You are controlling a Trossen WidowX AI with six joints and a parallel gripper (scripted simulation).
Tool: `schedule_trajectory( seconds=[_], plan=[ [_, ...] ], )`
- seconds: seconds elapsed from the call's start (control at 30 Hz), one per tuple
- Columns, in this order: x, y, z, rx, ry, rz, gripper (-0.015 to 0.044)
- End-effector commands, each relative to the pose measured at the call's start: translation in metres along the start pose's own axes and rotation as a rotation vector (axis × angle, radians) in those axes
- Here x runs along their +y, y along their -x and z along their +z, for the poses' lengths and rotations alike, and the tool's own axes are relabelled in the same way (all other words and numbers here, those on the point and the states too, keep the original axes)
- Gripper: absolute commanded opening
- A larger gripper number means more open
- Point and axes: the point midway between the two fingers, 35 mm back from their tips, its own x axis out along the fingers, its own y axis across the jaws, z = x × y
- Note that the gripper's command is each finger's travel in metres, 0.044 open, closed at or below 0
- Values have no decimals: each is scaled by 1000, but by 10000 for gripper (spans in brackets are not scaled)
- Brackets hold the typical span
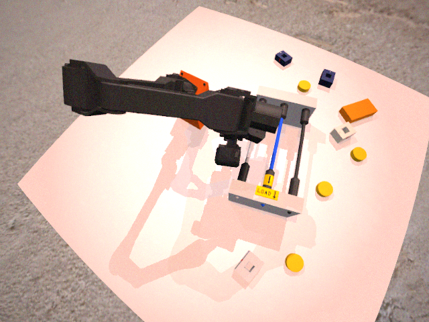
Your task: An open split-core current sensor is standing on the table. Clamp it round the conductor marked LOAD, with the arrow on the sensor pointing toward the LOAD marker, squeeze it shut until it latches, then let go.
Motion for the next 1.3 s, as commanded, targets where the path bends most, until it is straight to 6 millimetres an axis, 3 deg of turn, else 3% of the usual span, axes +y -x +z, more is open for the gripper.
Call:
schedule_trajectory(
  seconds=[0.0, 0.4, 0.6, 1.27],
  plan=[
    [0, 20, 3, -10, -5, 2, 0],
    [1, 87, -7, 0, -2, -10, 0],
    [-1, 89, 0, 0, 75, -11, 0],
    [-12, 92, 61, 0, 711, -11, 0]
  ],
)
